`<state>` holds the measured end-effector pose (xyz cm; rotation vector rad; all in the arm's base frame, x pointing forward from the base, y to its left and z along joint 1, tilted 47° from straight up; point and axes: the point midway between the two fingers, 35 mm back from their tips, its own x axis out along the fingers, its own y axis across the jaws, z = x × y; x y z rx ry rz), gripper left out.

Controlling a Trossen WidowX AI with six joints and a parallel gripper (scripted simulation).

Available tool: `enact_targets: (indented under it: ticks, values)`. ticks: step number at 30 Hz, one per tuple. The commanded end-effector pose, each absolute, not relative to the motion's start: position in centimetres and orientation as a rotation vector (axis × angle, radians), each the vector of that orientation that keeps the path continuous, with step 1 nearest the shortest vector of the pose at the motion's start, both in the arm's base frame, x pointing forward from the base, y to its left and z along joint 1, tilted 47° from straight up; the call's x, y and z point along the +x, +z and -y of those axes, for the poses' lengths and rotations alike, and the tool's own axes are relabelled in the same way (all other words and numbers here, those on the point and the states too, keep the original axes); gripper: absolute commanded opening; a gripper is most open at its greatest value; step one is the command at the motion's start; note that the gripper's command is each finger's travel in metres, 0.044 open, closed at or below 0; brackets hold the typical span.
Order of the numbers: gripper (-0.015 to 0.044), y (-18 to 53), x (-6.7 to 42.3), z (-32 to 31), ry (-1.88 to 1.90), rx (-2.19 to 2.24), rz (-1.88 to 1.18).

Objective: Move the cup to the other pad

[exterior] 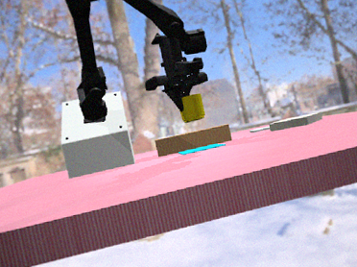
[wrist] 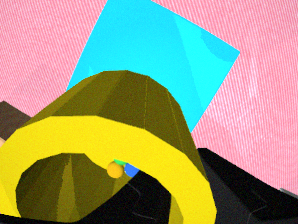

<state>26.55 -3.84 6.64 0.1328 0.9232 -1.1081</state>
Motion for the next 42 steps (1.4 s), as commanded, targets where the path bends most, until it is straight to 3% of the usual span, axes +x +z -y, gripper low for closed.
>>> enact_targets:
  ticks: [1,42]
  values:
    - [0.0000,7.3,26.4,4.6,-1.110,0.122,-0.924]
    - [0.0000,4.2,27.1,8.1,-1.110,0.122,-0.923]
